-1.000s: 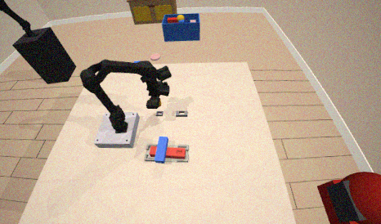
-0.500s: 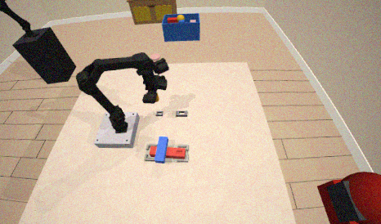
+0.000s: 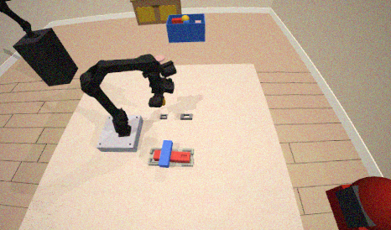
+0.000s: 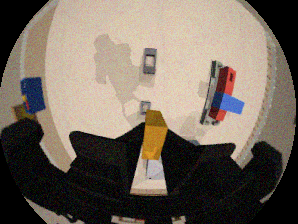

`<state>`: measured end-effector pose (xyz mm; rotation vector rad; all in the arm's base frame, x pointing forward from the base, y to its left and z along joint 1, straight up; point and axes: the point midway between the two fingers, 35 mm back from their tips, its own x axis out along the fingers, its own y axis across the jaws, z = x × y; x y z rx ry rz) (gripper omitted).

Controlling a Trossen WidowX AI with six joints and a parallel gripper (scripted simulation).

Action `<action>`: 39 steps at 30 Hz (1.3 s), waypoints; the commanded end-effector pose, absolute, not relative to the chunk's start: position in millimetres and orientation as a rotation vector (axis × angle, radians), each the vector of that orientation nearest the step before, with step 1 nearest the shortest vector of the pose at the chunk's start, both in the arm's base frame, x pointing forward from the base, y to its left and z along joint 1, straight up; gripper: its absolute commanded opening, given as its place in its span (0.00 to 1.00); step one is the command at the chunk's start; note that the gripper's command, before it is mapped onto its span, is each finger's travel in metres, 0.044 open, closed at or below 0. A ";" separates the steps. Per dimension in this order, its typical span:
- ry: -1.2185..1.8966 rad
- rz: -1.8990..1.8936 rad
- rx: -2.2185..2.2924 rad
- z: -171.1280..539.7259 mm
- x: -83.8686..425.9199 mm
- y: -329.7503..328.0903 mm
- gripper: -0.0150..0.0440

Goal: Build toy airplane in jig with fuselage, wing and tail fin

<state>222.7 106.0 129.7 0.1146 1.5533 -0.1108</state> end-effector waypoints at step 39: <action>1.542 -0.127 0.127 117.7 293.7 21.6 0.25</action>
